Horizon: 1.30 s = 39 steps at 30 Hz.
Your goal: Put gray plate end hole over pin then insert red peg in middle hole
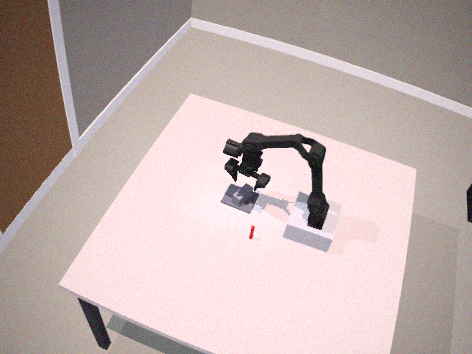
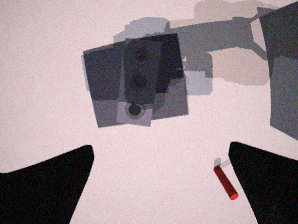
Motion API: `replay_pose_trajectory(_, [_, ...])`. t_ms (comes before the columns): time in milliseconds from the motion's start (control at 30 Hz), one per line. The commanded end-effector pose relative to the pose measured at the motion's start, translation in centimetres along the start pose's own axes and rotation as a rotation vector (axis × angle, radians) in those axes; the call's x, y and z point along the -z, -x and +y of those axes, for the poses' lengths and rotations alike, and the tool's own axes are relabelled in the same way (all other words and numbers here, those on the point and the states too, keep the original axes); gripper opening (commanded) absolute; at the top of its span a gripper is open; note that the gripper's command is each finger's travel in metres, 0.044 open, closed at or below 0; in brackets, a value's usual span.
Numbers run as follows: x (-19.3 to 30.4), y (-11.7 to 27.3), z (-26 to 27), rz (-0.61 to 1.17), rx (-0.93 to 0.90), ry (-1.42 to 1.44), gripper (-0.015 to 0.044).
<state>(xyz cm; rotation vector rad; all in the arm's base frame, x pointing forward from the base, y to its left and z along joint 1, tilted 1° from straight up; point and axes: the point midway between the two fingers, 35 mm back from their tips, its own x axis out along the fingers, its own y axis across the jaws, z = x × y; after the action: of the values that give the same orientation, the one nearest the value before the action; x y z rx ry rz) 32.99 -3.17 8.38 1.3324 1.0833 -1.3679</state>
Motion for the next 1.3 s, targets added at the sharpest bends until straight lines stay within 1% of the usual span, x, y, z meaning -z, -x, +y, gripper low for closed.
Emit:
replay_pose_trajectory(0, [4.1, 0.2, -2.6, -0.001, -0.002, 0.174, 0.0440])
replay_pose_trajectory(167, [9.8, 0.2, -7.7, 0.015, -0.013, 0.454, 0.0440])
replay_pose_trajectory(300, [12.4, 0.0, -11.6, 0.026, -0.019, 0.635, 0.0440])
replay_pose_trajectory(467, [12.1, -0.3, -11.7, 0.026, -0.019, 0.644, 0.0440])
replay_pose_trajectory(567, [12.2, -3.0, -11.7, 0.026, -0.019, 0.644, 0.0440])
replay_pose_trajectory(733, [12.2, -3.4, -11.7, 0.026, -0.019, 0.644, 0.0440])
replay_pose_trajectory(800, [12.2, -4.5, -11.6, 0.026, -0.019, 0.644, 0.0440])
replay_pose_trajectory(1267, [12.3, -6.3, -11.4, 0.026, -0.019, 0.644, 0.0440])
